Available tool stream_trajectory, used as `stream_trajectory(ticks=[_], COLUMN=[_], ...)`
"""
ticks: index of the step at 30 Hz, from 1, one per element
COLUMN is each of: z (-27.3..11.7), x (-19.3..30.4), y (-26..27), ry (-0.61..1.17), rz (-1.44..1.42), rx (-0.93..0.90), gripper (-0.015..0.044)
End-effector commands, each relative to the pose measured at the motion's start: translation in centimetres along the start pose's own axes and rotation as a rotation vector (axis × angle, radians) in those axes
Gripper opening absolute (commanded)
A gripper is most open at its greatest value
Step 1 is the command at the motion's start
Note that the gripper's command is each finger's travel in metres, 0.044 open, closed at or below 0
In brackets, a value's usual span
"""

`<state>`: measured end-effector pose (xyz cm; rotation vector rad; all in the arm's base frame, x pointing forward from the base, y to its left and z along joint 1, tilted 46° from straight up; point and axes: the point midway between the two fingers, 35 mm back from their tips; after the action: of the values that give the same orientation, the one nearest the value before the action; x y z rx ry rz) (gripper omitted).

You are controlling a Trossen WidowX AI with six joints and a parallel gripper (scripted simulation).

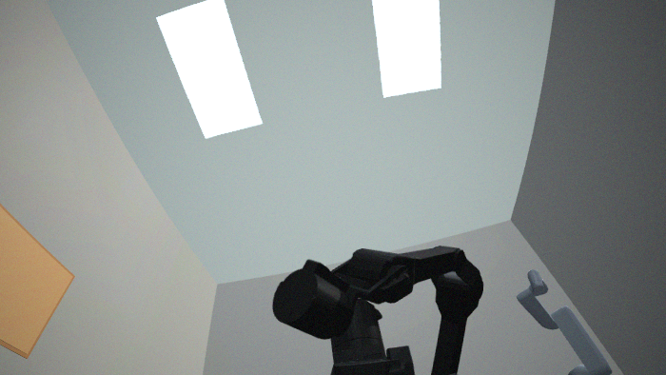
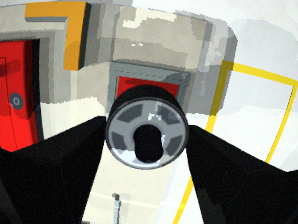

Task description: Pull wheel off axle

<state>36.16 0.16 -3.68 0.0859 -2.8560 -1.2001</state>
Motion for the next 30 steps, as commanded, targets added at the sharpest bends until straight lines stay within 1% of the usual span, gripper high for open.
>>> stream_trajectory(ticks=[1, 4, 9, 10, 30], z=[-0.02, -0.02, -0.1, -0.14, -0.79], x=[0.03, 0.03, 0.02, 0.02, -0.01], y=[0.01, 0.01, 0.0, 0.0, -0.02], ry=[0.001, 0.001, 0.001, 0.001, 0.0], rz=[0.0, 0.0, 0.0, 0.0, 0.001], rx=[0.0, 0.0, 0.0, 0.0, -0.001], gripper=[0.0162, 0.0142, 0.001, 0.0, 0.0])
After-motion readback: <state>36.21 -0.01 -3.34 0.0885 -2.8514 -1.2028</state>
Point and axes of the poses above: the point midway between the two fingers, 35 mm back from their tips, its own z axis out along the fingers, its own y axis across the jaws, x = y × z, and after that the axes turned 1 degree about z, right-handed
